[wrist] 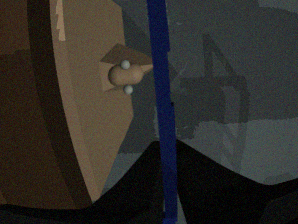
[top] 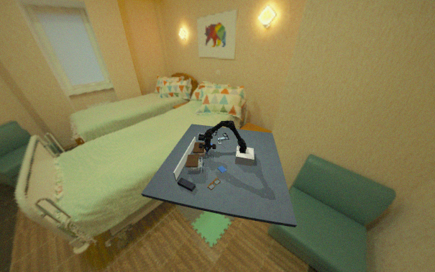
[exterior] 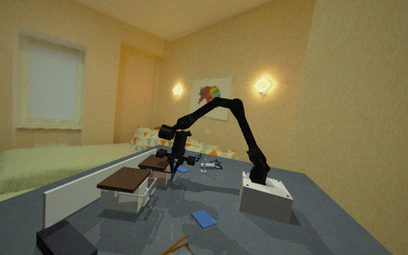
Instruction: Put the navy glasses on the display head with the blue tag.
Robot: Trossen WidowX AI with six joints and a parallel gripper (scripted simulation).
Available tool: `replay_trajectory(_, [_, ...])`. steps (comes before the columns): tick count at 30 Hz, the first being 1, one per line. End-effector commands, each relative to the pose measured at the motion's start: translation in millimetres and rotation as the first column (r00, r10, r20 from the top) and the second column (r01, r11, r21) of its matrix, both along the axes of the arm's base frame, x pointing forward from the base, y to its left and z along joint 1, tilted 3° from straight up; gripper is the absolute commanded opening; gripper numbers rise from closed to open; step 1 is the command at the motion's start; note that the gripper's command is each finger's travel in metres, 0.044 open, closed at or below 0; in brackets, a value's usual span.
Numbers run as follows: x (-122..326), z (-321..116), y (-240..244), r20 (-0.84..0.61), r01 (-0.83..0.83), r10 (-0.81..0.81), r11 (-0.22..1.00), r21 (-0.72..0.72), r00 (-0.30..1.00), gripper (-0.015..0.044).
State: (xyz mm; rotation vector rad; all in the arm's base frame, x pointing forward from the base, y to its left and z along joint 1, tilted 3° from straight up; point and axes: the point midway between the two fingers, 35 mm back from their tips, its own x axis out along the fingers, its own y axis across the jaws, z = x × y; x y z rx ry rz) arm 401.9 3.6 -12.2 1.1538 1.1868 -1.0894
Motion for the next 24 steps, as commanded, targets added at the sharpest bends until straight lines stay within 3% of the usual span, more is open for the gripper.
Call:
replay_trajectory(1, [0.1,-1.1,0.4,0.000,0.004,-0.004,1.000,0.002,1.000,0.0000])
replay_trajectory(11, [-0.1,-5.8,0.3,0.000,0.004,-0.004,1.000,0.002,1.000,0.0000])
replay_trajectory(15, [-0.5,-4.5,0.0,-0.002,0.000,0.000,1.000,0.000,1.000,0.0105])
replay_trajectory(24, [-0.3,-3.3,0.1,-0.006,0.000,0.000,1.000,0.000,1.000,0.0107])
